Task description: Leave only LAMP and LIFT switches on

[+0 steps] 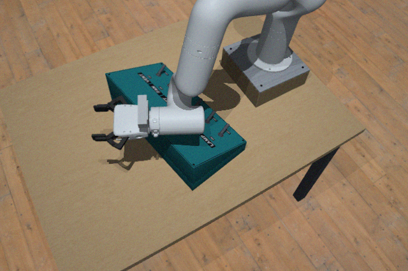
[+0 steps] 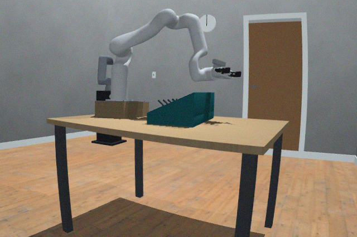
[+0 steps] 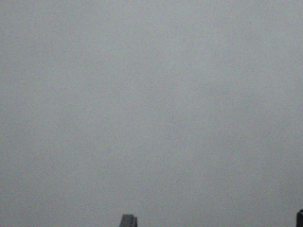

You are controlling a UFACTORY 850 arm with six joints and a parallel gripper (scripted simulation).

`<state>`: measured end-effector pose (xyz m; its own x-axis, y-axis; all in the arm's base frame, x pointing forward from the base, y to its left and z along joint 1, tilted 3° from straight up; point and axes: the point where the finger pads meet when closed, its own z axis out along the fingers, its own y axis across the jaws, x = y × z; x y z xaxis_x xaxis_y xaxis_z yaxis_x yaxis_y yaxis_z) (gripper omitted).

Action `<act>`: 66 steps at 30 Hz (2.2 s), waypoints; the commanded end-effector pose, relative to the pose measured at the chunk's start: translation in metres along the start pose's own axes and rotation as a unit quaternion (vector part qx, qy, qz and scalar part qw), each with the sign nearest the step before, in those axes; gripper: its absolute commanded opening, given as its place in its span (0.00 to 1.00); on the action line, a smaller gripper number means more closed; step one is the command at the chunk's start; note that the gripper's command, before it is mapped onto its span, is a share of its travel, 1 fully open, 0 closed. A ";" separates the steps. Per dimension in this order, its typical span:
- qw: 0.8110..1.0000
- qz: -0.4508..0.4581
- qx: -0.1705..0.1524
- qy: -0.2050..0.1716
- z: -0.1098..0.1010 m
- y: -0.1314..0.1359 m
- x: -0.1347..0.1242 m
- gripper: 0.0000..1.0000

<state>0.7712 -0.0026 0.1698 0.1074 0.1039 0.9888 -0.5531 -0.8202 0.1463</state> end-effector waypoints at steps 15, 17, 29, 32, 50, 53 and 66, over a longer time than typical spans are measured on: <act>1.000 0.001 0.000 0.001 -0.006 0.008 0.019 1.00; 1.000 0.001 0.000 0.001 -0.009 0.012 0.028 1.00; 1.000 0.001 0.000 0.001 -0.033 0.043 0.095 1.00; 1.000 0.001 0.000 0.001 -0.041 0.053 0.117 1.00; 1.000 0.001 0.000 0.001 -0.064 0.082 0.181 1.00; 1.000 0.001 0.000 0.001 -0.064 0.083 0.181 1.00; 0.991 -0.005 0.088 -0.104 -0.123 0.054 0.131 1.00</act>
<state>0.6700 0.0145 0.3300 0.2146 0.0464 0.9756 -0.4656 -0.8732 0.1440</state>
